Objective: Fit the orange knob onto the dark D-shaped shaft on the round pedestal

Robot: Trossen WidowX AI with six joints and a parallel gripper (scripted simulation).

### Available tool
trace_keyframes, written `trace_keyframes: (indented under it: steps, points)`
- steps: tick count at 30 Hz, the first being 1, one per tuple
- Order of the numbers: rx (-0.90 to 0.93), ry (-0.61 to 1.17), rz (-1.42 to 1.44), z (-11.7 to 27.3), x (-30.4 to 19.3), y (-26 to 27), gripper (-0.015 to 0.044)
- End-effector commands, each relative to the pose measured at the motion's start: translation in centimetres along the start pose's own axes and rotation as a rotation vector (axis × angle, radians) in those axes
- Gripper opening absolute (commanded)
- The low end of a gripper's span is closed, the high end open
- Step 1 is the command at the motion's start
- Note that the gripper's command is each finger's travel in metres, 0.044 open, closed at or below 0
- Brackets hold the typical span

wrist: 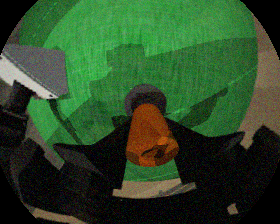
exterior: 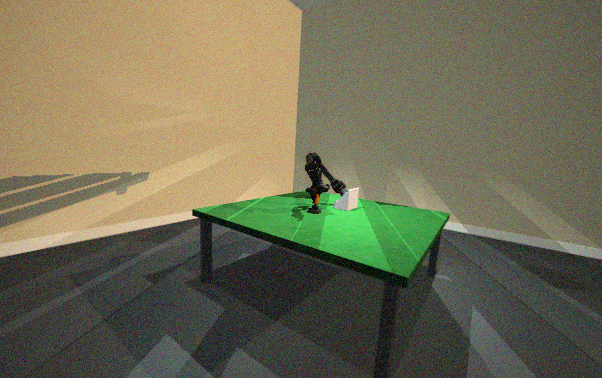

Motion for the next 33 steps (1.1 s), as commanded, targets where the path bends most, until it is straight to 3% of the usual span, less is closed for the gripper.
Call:
trace_keyframes:
  steps: [1,33]
  points:
    - [-0.003,-0.004,-0.007,0.46,0.10,-0.12,0.0000]
    - [-0.003,-0.004,0.045,-0.22,0.07,-0.01,0.0000]
Point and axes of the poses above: the point midway between the two fingers, 35 mm back from their tips, its own z axis back along the fingers, its own y axis across the jaws, x = y × z, the point moved 5 cm from there along z, back along the fingers, and after that the axes turned 9 degrees about z, right-handed, at the moved point
